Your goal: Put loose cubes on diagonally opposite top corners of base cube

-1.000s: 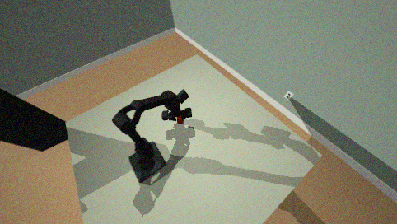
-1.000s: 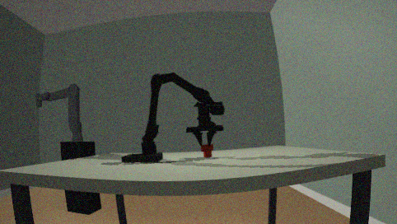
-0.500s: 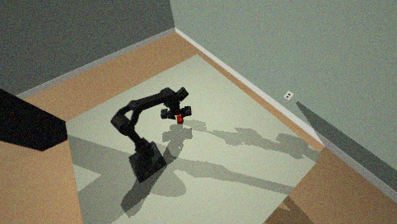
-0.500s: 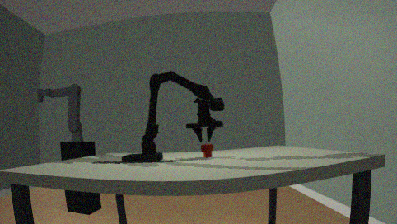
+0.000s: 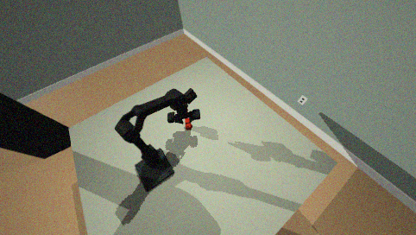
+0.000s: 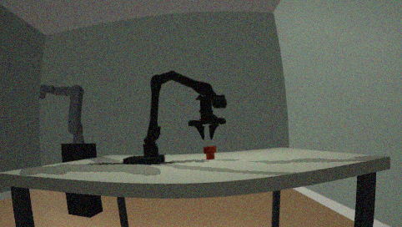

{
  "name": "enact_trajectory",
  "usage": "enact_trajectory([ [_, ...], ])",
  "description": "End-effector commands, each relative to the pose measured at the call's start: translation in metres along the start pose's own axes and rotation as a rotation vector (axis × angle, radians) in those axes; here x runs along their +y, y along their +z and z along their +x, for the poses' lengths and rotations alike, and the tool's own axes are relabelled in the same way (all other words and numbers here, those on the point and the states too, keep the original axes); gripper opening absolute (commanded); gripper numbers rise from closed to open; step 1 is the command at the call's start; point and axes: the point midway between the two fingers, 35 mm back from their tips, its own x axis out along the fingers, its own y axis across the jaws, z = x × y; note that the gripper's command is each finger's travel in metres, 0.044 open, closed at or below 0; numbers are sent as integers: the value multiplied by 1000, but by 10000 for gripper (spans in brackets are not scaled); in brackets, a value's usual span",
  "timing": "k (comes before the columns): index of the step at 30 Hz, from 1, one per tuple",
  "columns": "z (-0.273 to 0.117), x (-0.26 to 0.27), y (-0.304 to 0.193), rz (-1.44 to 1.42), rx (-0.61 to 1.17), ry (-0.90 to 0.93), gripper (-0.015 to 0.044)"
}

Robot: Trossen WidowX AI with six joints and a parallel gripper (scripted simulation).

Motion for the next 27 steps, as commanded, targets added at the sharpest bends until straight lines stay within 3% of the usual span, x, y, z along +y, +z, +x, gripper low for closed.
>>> enact_trajectory([
  [1,-8,0,0,3,-4,-4,205],
  [8,-13,0,0,3,-4,-4,205],
  [16,-21,0,0,0,-3,-3,400],
  [22,-21,1,2,-1,-1,-1,400],
  [27,-24,44,53,-1,-7,3,400],
])
